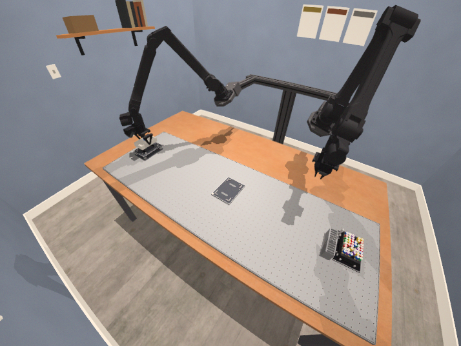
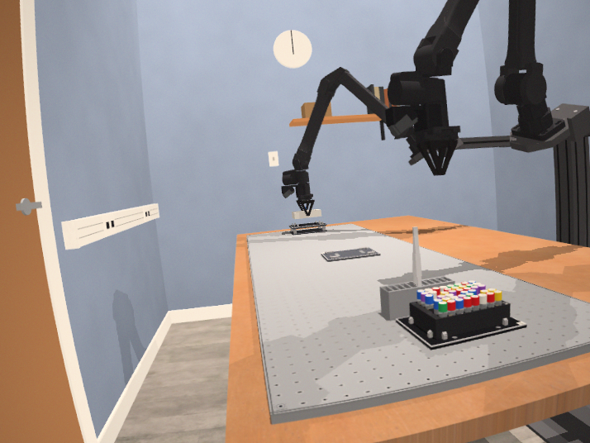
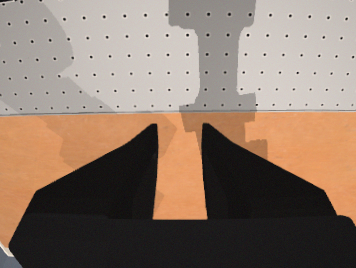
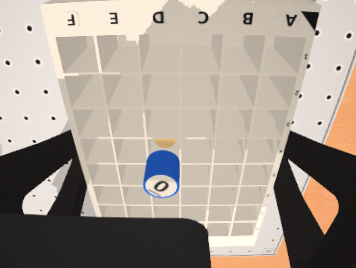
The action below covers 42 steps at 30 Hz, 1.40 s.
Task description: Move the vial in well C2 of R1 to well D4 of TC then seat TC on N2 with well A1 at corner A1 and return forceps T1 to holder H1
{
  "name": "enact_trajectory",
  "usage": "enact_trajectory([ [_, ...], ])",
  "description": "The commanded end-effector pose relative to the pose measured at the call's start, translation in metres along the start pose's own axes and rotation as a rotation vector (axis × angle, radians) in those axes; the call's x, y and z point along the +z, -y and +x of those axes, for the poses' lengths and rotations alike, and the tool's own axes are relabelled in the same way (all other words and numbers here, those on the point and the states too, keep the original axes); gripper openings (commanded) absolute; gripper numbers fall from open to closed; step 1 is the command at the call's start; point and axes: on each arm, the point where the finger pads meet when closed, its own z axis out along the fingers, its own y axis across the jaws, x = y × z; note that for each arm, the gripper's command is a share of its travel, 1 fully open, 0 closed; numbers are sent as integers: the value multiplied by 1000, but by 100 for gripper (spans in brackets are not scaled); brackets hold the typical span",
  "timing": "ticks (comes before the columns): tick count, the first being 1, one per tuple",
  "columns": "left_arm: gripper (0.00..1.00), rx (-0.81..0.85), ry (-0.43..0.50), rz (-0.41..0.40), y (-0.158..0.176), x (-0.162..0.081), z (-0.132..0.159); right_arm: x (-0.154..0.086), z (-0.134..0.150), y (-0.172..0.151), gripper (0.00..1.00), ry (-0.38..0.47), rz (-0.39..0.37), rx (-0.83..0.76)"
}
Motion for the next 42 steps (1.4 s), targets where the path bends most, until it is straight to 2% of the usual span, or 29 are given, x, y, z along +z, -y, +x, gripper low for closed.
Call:
enact_trajectory([
  [1,24,-16,17,-6,-4,-3,-10,-18,-16,6,0,40,30,7],
  [28,24,-16,17,-6,-4,-3,-10,-18,-18,7,0,44,33,6],
  [34,24,-16,17,-6,-4,-3,-10,7,-8,2,0,14,11,9],
  [35,24,-16,17,-6,-4,-3,-10,6,-7,2,0,11,9,10],
  [36,24,-16,17,-6,-4,-3,-10,-4,-11,7,0,23,19,2],
  [42,24,-16,17,-6,-4,-3,-10,-4,-11,7,0,23,19,2],
])
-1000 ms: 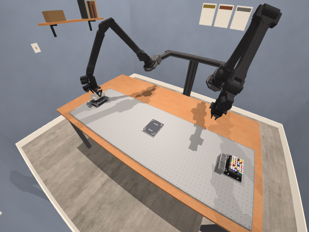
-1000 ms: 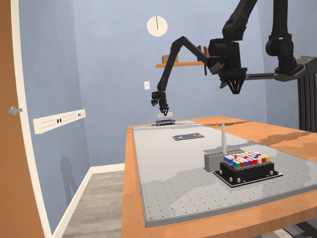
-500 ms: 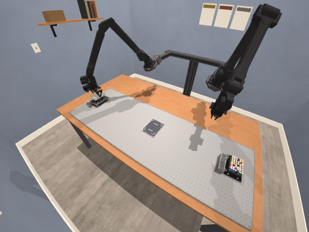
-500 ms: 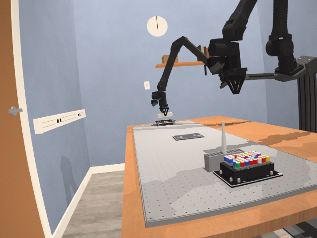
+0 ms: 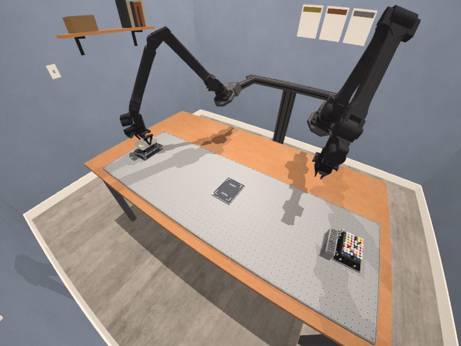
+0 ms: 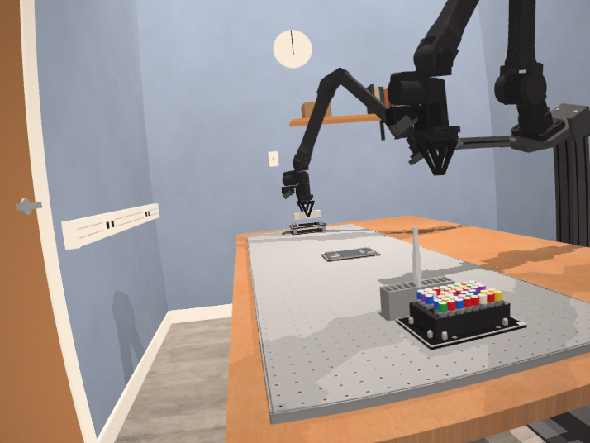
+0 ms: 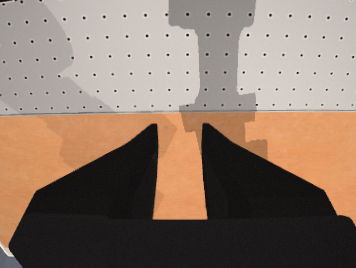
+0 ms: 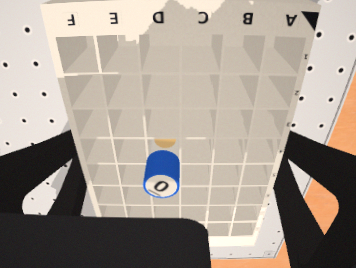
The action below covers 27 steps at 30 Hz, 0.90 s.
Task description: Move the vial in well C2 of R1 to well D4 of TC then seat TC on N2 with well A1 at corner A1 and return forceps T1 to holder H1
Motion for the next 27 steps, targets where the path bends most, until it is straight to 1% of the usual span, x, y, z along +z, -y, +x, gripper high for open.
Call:
enact_trajectory([
  [1,24,-16,17,-6,-4,-3,-10,-8,-11,7,0,21,18,3],
  [4,24,-16,17,-6,-4,-3,-10,-8,-11,7,0,21,18,3],
  [5,24,-16,17,-6,-4,-3,-10,-11,-14,6,0,31,24,10],
  [13,24,-16,17,-6,-4,-3,-10,2,-8,3,0,13,11,11],
  [16,24,-16,17,-6,-4,-3,-10,2,-8,3,0,14,11,11],
  [17,24,-16,17,-6,-4,-3,-10,-7,-14,6,0,30,23,9],
  [23,24,-16,17,-6,-4,-3,-10,1,-11,5,0,20,15,10],
  [27,24,-16,17,-6,-4,-3,-10,1,-14,6,0,27,20,9],
])
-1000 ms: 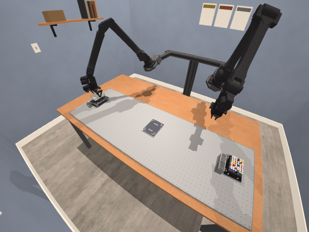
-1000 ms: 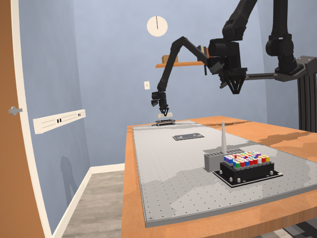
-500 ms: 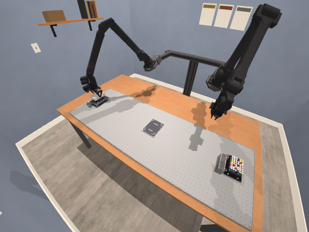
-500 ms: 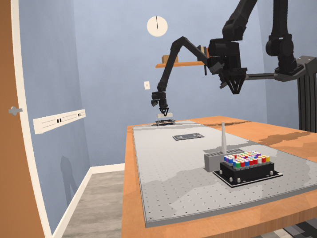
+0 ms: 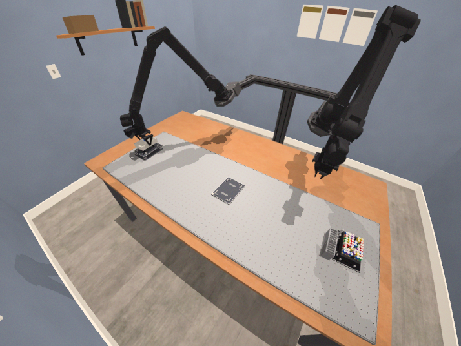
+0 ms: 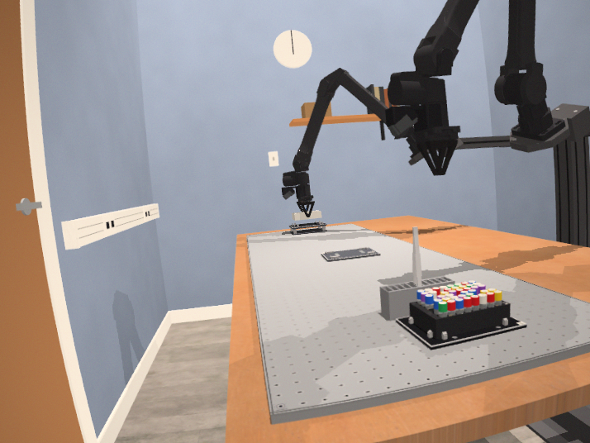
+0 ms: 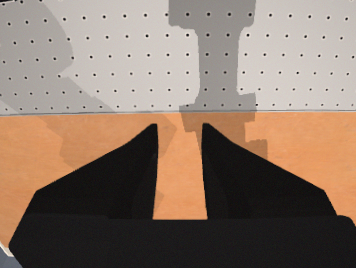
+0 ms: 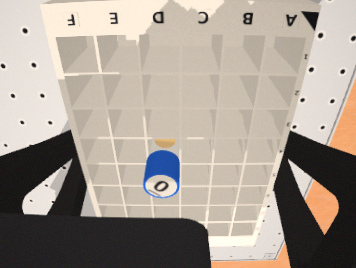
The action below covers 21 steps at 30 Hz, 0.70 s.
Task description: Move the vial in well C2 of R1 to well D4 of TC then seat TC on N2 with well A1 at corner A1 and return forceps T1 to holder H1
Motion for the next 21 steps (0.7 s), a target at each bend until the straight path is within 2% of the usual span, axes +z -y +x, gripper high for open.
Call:
enact_trajectory([
  [1,24,-16,17,-6,-4,-3,-10,-2,-15,6,0,25,19,9],
  [21,24,-16,17,-6,-4,-3,-10,0,-19,10,0,32,24,8],
])
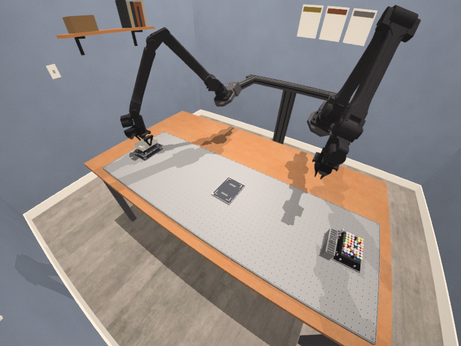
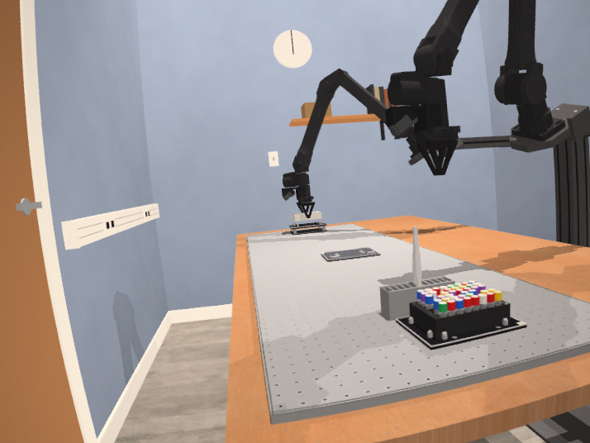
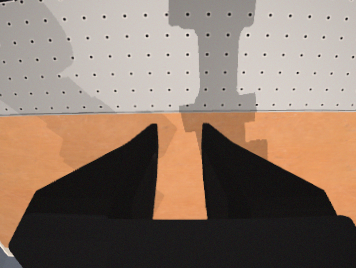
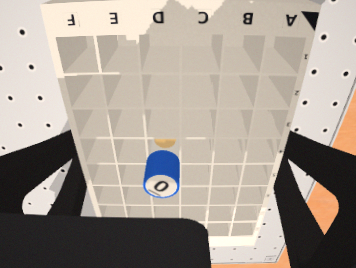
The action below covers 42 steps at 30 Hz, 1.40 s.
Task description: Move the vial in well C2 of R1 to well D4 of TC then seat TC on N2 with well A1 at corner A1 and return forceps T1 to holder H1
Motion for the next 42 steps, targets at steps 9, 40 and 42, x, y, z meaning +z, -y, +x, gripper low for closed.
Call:
enact_trajectory([
  [9,24,-16,17,-6,-4,-3,-10,-1,-19,10,0,32,24,9],
  [40,24,-16,17,-6,-4,-3,-10,0,-19,9,0,35,26,8],
  [42,24,-16,17,-6,-4,-3,-10,4,-17,8,0,28,21,9],
])
